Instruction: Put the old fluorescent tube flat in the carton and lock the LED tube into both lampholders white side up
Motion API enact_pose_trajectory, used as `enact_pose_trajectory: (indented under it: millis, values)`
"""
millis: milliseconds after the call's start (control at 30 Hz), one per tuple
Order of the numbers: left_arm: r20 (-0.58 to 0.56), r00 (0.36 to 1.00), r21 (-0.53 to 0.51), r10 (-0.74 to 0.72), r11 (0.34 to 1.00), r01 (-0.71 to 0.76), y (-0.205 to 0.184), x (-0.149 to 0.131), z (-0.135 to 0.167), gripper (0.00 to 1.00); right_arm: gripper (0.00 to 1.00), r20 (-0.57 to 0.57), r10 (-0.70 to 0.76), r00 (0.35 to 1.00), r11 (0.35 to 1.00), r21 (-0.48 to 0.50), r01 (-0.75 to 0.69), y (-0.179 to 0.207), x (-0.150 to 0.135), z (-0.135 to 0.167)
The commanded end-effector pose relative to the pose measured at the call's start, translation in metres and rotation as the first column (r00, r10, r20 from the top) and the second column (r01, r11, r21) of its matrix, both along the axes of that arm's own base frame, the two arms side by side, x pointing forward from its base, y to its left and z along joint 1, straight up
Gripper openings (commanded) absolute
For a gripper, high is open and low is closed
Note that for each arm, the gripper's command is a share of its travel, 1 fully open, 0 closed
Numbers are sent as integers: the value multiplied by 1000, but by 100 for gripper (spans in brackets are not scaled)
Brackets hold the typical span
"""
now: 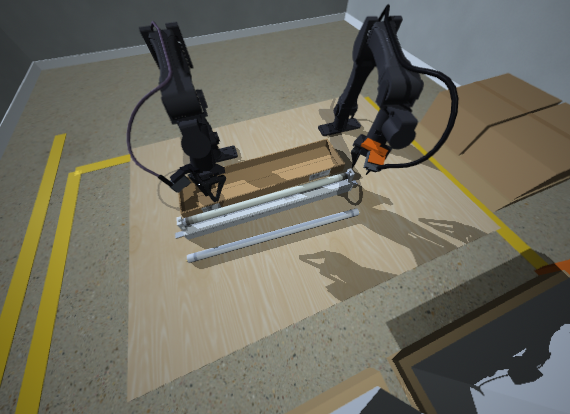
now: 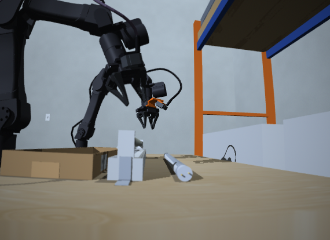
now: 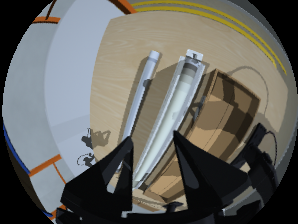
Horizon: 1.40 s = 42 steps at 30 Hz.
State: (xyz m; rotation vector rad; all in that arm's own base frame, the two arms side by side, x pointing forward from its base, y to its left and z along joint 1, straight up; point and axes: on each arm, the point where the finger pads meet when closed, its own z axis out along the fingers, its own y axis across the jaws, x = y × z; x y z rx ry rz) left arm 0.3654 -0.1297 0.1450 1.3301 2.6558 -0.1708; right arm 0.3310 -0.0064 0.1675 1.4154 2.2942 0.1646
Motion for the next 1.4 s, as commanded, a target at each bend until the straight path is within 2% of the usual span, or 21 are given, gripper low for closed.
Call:
enact_pose_trajectory:
  millis: [0,167,333,467,500,600,667,733,767,833,1033,1133,1233,1267,1367]
  values:
    - [57,986,77,-155,986,150,-29,5,-3,49,49,-77,-134,988,984,112,142,19,-4,-9]
    - [86,909,244,-408,893,378,-77,-5,-11,49,49,-201,-326,924,908,206,365,46,-12,-29]
    - [89,833,302,-545,812,499,-117,-23,-14,49,49,-295,-416,860,846,221,485,59,-13,-40]
    - [115,822,301,-558,808,507,-124,-26,-7,49,49,-309,-424,851,840,218,497,62,-13,-43]
    - [78,815,307,-574,792,528,-130,-30,-22,49,49,-312,-423,851,841,217,497,64,-13,-44]
    - [106,819,275,-563,809,520,-136,-37,-9,49,49,-275,-393,877,868,203,453,59,-10,-41]
    - [30,815,262,-579,791,552,-139,-51,-37,49,49,-331,-370,868,887,152,436,57,-27,-65]
    - [88,812,253,-577,802,541,-145,-45,-18,49,49,-305,-373,876,883,172,436,56,-18,-56]
    - [79,818,255,-570,805,536,-138,-47,-19,49,49,-266,-371,890,883,196,426,56,-16,-52]
    - [112,822,250,-558,817,520,-138,-40,-7,49,49,-256,-370,893,883,203,424,56,-12,-44]
    - [75,830,270,-552,813,516,-126,-43,-18,49,49,-283,-375,883,883,181,433,53,-23,-53]
    - [106,829,267,-549,819,508,-130,-37,-10,49,49,-241,-374,895,881,210,425,54,-11,-45]
    - [106,824,265,-557,814,516,-134,-40,-10,49,49,-273,-376,886,882,187,432,53,-16,-51]
    - [96,821,267,-562,809,523,-130,-38,-24,49,49,-277,-383,881,879,185,440,51,-11,-70]
    - [50,824,275,-565,801,532,-130,-36,-51,49,49,-264,-387,884,876,194,442,50,-6,-73]
